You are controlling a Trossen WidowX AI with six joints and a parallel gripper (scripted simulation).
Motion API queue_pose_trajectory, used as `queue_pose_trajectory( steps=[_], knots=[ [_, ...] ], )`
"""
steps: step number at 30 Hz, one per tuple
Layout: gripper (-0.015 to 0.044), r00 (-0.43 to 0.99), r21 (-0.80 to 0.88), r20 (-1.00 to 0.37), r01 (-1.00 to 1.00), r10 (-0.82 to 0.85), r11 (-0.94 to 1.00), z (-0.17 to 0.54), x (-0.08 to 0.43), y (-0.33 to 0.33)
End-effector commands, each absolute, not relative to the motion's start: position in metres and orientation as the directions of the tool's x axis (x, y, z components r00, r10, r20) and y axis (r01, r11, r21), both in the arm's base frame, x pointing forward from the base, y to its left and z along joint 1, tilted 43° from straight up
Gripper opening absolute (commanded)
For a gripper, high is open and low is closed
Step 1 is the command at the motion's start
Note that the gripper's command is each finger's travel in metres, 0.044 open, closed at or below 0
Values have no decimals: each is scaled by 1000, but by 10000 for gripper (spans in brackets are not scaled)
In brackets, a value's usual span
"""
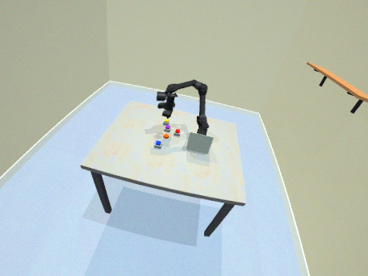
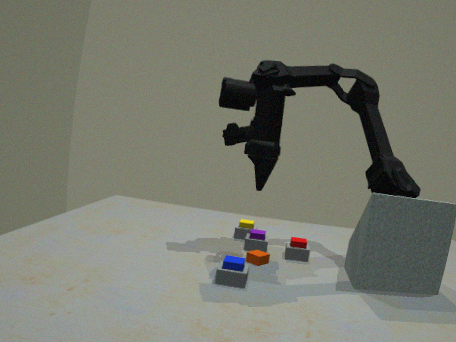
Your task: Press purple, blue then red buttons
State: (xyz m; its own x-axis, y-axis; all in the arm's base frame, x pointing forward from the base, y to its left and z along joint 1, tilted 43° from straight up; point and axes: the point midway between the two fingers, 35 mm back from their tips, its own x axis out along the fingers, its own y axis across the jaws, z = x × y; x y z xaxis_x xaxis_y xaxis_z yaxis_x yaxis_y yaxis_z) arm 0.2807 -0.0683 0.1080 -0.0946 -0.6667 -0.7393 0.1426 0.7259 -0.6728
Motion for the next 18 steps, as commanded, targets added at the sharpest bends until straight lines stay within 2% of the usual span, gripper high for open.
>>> queue_pose_trajectory(
  steps=[1, 9, 18],
  knots=[
    [20, -93, -663, -748, 128, -657, 737, 75, 304, -29],
    [20, -96, -667, -745, 132, -660, 734, -17, 323, 66],
    [20, -96, -669, -743, 133, -662, 732, -28, 322, 72]
  ],
)
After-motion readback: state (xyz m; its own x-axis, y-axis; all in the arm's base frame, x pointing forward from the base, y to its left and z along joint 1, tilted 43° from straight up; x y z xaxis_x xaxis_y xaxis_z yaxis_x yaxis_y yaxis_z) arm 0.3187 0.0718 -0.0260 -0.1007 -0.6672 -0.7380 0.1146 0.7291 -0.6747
